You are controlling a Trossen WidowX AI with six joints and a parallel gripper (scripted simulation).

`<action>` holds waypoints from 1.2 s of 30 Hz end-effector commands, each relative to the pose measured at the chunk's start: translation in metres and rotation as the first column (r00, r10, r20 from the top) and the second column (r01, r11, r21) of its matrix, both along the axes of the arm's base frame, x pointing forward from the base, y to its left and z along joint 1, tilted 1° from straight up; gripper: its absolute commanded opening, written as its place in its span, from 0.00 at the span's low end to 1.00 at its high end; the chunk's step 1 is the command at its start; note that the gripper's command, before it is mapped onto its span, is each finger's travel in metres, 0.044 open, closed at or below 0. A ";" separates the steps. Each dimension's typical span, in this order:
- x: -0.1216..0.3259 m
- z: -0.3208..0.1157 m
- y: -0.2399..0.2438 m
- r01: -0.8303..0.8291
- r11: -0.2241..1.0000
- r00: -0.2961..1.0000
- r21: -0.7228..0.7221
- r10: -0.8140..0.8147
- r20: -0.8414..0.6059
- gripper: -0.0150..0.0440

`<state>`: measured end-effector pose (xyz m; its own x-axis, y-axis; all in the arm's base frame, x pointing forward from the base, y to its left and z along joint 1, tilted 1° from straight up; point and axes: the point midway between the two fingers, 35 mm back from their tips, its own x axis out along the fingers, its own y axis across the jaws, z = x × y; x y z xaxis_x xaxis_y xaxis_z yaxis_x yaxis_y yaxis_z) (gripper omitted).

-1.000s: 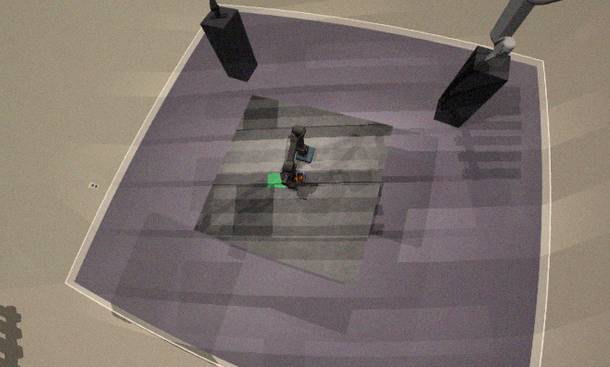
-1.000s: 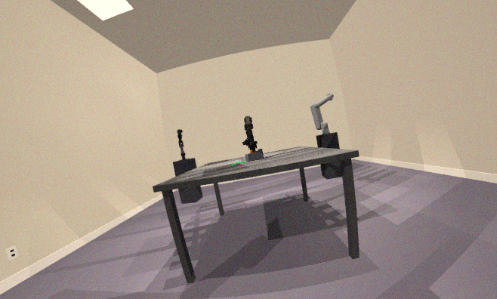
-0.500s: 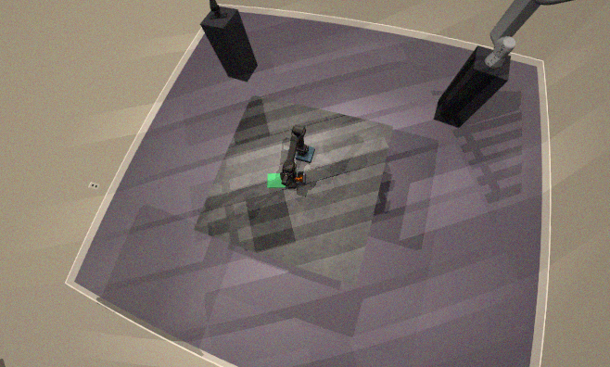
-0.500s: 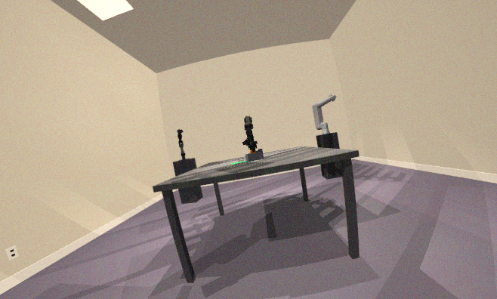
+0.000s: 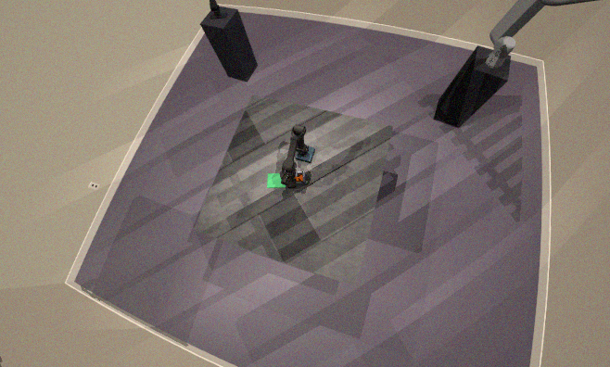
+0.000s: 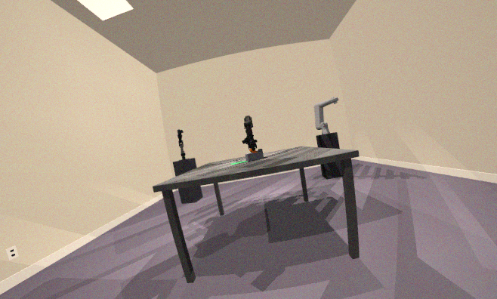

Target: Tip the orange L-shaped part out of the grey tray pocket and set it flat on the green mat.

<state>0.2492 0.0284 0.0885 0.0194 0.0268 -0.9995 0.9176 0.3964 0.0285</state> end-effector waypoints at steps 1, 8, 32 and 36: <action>0.001 0.009 0.000 0.003 1.000 1.000 0.001 -0.003 0.005 0.25; 0.000 0.019 0.000 0.004 1.000 1.000 0.002 -0.004 0.005 0.25; -0.001 0.057 -0.001 0.004 1.000 1.000 0.002 -0.004 0.005 0.25; -0.001 0.063 -0.002 0.004 1.000 1.000 0.002 -0.004 0.005 0.25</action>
